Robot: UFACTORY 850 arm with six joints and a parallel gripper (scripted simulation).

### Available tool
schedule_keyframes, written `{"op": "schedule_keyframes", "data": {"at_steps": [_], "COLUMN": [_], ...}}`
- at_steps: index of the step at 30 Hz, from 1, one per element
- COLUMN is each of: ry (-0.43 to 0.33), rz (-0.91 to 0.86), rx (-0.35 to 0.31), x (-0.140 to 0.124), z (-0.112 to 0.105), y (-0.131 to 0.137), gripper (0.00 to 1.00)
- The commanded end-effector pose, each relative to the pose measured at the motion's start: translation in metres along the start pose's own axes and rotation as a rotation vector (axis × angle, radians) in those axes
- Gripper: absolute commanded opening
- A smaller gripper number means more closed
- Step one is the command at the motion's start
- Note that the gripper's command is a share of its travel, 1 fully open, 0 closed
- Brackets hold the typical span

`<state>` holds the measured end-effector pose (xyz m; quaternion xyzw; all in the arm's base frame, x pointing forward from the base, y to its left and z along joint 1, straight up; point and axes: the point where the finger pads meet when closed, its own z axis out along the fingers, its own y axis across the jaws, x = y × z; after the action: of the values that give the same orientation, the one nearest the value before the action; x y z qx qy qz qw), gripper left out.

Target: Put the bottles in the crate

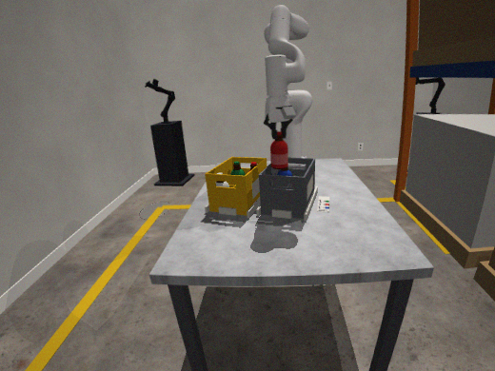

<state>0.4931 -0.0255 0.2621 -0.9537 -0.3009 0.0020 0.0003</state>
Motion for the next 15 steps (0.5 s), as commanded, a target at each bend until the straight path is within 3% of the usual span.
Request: {"op": "schedule_keyframes", "data": {"at_steps": [1, 15], "ry": [0.002, 0.002], "rz": [0.000, 0.000], "rx": [-0.001, -0.001], "x": [0.001, 0.001], "z": [0.002, 0.015], "y": [0.001, 0.001], "gripper": [0.00, 0.00]}}
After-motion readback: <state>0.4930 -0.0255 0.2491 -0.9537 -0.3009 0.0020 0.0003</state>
